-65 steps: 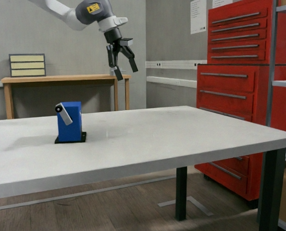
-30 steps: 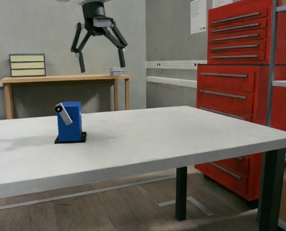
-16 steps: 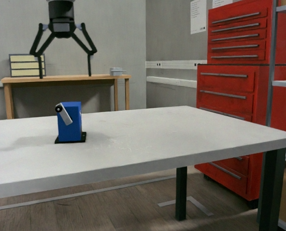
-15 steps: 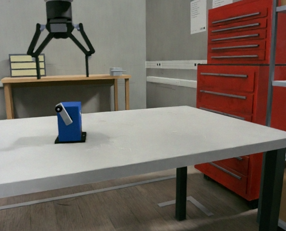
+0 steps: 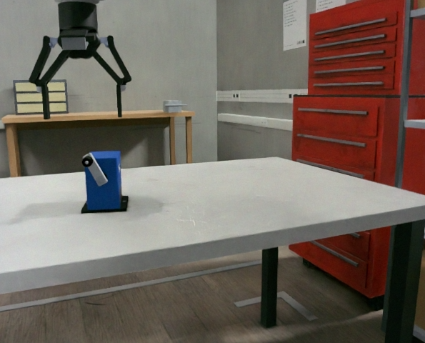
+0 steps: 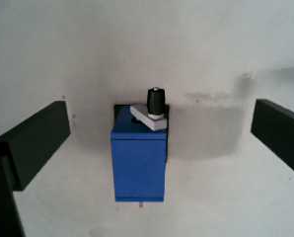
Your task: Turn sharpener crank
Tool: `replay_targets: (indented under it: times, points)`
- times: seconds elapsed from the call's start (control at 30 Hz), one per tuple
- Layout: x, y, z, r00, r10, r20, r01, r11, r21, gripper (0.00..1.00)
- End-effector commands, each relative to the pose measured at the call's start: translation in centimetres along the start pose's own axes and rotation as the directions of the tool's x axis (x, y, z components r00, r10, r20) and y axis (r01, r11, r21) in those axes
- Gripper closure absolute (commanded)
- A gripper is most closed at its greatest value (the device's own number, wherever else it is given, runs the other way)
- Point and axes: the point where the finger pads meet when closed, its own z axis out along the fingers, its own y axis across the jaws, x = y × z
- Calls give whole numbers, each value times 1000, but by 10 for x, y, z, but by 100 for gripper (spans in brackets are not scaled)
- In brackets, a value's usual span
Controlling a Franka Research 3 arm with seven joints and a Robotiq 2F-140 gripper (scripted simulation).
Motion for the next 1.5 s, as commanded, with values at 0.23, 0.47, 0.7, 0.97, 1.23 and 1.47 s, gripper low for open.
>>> replay_targets:
  times: [0.23,0.47,0.7,0.97,1.23,1.47]
  points:
    - [0,2,0,1000,13,-1,-13,1000,-3,90]
    - [0,2,0,1000,13,-1,-13,1000,-3,90]
    - [0,2,0,1000,13,-1,-13,1000,-3,90]
    - [0,2,0,1000,13,-1,-13,1000,-3,90]
    - [0,2,0,1000,13,-1,-13,1000,-3,90]
    - [0,2,0,1000,13,-1,-13,1000,-3,90]
